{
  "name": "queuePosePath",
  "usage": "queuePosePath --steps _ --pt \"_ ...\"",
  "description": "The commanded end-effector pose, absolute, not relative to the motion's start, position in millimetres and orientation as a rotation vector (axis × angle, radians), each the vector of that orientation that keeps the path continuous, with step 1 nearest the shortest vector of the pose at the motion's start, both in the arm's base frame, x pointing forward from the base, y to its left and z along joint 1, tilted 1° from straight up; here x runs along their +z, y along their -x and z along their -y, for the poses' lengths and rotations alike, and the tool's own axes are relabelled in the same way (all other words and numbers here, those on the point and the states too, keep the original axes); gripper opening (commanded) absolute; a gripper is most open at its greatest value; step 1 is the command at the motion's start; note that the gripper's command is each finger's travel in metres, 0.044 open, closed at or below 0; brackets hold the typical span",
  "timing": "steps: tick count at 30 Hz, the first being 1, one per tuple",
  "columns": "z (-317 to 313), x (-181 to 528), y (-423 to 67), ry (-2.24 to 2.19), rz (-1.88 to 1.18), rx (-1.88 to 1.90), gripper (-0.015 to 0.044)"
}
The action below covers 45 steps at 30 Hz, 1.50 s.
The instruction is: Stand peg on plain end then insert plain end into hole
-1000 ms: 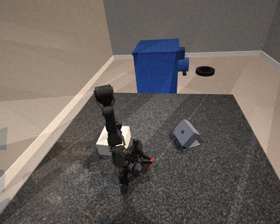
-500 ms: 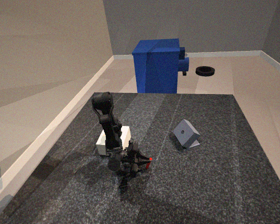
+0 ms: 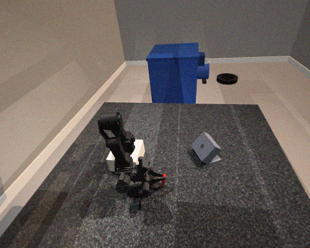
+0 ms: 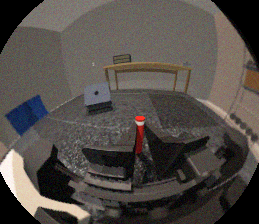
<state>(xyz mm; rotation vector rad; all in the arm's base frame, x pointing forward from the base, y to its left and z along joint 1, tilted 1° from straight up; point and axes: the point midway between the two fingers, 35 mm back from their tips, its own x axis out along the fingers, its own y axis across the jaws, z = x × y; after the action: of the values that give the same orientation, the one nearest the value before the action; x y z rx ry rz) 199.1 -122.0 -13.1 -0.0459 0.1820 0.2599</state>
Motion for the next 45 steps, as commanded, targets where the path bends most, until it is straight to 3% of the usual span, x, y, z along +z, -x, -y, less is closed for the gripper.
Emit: queuePosePath --steps 1,45 --pt "123.9 -13.8 -196.7 0.048 -0.141 0.26 0.0051" --pt "121.6 -18.4 -191.6 0.024 -0.157 0.264 0.0051"
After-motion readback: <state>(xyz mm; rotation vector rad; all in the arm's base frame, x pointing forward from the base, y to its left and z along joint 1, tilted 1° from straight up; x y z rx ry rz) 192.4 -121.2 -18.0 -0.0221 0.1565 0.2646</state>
